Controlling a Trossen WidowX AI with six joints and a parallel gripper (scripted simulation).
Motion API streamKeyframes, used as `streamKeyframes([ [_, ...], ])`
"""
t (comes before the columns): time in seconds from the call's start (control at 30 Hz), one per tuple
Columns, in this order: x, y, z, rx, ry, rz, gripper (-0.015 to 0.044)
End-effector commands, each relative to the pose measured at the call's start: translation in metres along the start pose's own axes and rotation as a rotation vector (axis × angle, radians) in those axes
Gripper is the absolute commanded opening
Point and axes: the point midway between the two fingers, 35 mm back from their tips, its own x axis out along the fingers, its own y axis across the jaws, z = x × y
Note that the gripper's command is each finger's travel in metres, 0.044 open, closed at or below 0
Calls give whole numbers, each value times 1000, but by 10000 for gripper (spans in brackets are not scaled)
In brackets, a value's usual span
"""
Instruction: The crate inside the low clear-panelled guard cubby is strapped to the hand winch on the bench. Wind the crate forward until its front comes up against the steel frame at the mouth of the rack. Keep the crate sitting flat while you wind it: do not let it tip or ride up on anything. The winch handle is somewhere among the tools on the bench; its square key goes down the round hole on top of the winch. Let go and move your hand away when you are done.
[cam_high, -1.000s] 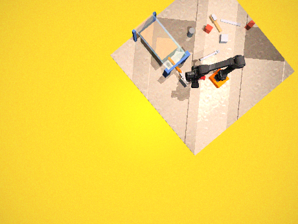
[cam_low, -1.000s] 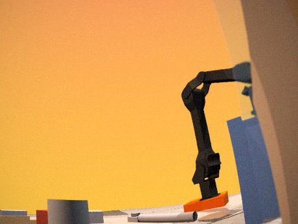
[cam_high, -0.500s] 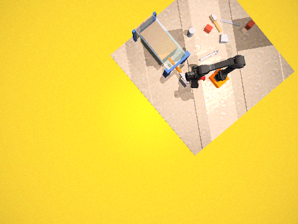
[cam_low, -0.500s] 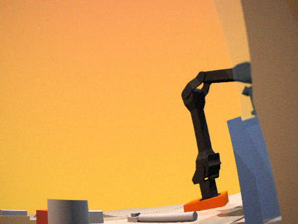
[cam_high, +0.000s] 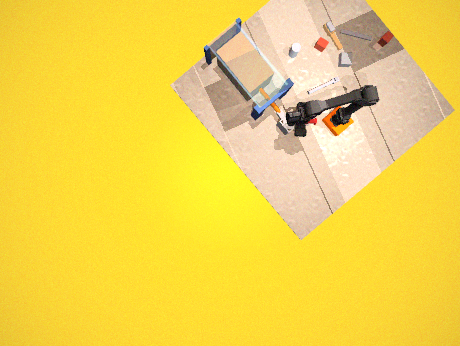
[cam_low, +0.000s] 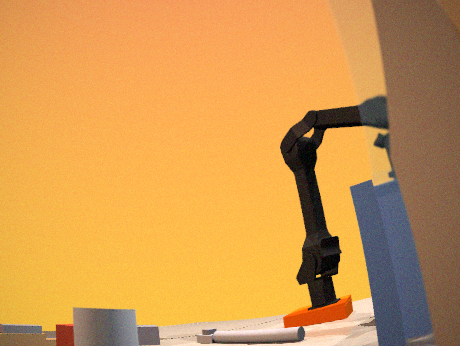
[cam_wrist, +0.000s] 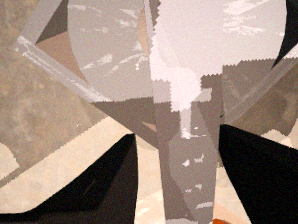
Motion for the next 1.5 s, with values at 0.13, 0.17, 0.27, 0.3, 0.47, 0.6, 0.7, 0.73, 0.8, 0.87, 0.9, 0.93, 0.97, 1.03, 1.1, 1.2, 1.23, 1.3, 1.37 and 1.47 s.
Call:
streamKeyframes([
  [0.13, 0, -3, 0, 4, 1, -15, 394],
  [0.17, 0, -3, 0, 4, 1, -15, 420],
  [0.27, 0, -3, 0, 4, 1, -15, 440],
  [0.3, 0, -3, 0, 4, 1, -15, 440],
  [0.47, -32, -1, 4, 3, -27, -13, 440],
  [0.6, -82, 1, 1, 1, -69, -9, 440],
  [0.7, -119, 0, -8, 0, -100, -5, 440],
  [0.73, -125, 0, -9, 0, -105, -5, 440],
  [0.8, -127, -1, -10, 0, -107, -4, 440],
  [0.87, -127, -1, -10, 0, -107, -4, 440],
  [0.9, -127, -1, -10, 0, -107, -4, 440],
  [0.93, -127, -1, -10, 0, -107, -4, 440],
  [0.97, -127, -1, -10, 0, -107, -4, 440],
  [1.03, -127, -1, -10, 0, -107, -4, 440],
  [1.1, -127, -1, -10, 0, -107, -4, 440],
  [1.2, -127, -1, -10, 0, -107, -4, 440],
  [1.23, -127, -1, -10, 0, -107, -4, 440],
  [1.3, -125, 0, -10, -5, -103, -2, 440],
  [1.37, -125, 0, -10, -5, -103, -2, 387],
  [1.47, -125, 0, -10, -5, -103, -2, 309],
])
